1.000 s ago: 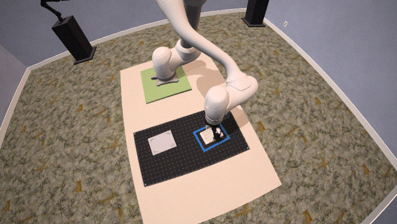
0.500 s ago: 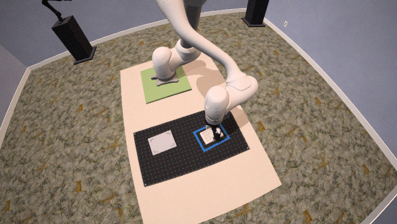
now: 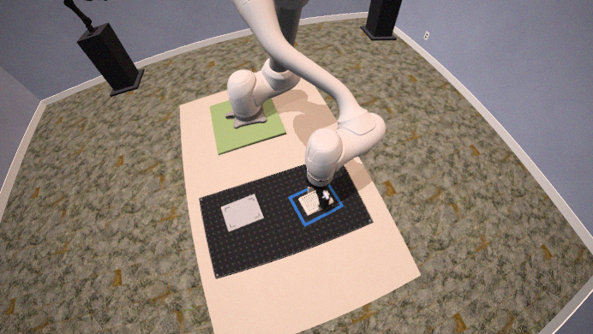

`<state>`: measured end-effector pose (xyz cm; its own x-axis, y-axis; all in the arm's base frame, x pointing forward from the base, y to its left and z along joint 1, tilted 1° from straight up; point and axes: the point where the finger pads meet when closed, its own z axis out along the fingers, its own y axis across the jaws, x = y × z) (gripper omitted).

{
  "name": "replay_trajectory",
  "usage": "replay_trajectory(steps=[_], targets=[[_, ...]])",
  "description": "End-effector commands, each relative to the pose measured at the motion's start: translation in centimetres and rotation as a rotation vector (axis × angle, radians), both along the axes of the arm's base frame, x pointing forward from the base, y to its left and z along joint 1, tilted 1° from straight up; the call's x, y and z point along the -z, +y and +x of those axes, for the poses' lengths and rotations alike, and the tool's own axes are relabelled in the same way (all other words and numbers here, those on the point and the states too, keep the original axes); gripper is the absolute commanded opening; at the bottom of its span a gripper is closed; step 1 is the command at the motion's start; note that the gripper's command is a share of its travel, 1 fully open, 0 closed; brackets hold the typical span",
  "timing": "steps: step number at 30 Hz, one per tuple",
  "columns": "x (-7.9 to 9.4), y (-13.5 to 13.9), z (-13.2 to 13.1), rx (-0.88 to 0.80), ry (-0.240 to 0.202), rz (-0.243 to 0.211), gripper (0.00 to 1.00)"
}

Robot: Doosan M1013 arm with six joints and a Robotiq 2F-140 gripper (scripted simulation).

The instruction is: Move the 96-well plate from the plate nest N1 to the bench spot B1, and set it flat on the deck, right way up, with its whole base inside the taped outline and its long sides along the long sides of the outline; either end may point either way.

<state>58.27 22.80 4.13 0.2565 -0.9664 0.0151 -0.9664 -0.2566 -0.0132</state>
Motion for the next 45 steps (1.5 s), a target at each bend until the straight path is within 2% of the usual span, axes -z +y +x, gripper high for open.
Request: replay_trajectory(steps=[1, 45], targets=[[0.34, -0.47, -0.18, 0.0, 0.002, -0.003, 0.0], [0.92, -0.48, -0.21, 0.0, 0.002, -0.003, 0.0]])
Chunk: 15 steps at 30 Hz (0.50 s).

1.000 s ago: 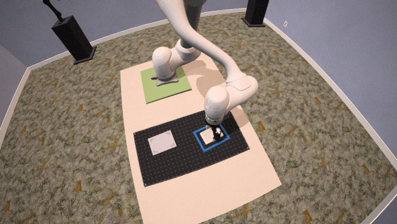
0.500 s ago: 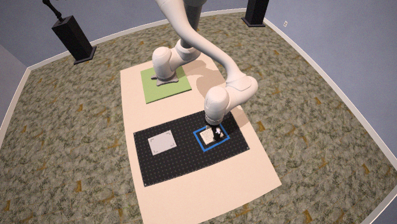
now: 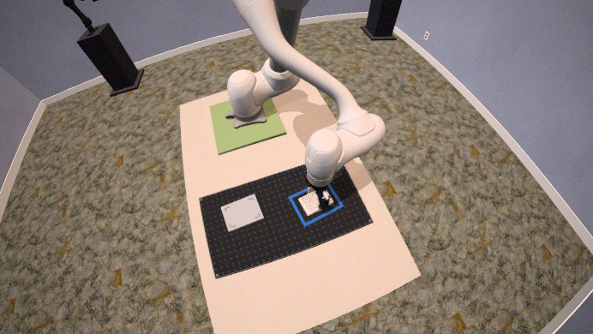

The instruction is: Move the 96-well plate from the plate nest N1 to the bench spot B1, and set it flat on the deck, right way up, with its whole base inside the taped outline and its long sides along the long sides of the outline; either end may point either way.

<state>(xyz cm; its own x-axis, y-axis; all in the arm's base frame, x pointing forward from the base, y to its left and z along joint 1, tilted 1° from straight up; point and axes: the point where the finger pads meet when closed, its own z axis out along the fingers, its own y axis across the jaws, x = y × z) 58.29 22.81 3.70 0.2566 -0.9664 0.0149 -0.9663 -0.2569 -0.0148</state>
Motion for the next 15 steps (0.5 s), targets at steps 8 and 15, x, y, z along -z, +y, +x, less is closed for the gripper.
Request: replay_trajectory(steps=[8, 15], targets=[[0.63, -0.49, -0.23, 0.0, 0.003, -0.004, 0.0], [0.72, -0.49, -0.23, 0.0, 0.003, -0.004, 0.0]])
